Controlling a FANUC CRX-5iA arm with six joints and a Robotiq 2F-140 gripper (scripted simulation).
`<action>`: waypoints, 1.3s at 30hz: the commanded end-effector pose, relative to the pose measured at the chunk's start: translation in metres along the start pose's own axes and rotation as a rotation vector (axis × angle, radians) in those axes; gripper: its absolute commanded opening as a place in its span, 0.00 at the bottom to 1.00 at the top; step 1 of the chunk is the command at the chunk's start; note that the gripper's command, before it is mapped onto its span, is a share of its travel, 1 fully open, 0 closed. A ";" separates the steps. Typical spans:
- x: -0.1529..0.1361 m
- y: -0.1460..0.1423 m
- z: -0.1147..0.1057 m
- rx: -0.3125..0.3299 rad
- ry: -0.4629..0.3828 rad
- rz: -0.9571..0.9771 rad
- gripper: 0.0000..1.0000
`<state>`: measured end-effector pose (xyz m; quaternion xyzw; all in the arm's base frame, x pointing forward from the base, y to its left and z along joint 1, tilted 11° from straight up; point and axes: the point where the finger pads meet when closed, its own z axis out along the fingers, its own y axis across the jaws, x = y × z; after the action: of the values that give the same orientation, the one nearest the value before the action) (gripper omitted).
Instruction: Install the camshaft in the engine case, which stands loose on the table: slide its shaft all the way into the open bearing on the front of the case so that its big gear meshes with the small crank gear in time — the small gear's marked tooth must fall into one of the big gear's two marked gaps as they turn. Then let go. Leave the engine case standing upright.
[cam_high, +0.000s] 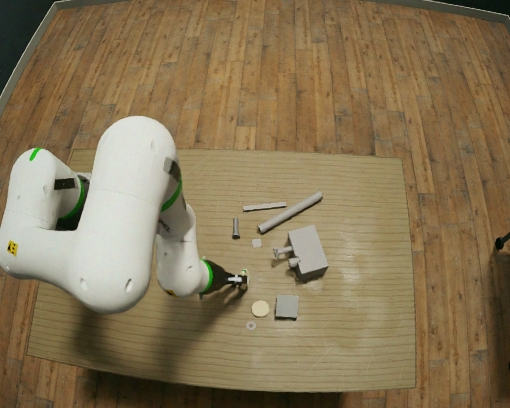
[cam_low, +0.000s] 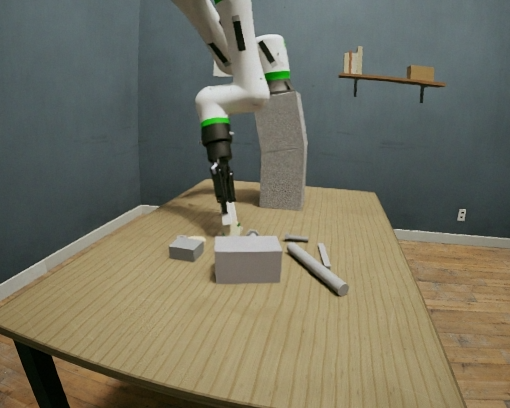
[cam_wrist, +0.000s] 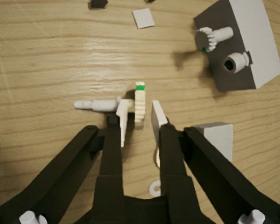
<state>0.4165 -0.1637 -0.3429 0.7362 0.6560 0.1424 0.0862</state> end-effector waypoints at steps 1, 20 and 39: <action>0.000 0.001 0.000 -0.001 0.000 0.000 0.29; 0.000 0.001 0.000 -0.001 0.000 0.000 0.14; 0.000 0.001 0.000 -0.001 0.000 0.000 0.14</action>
<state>0.4165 -0.1637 -0.3429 0.7362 0.6560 0.1425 0.0862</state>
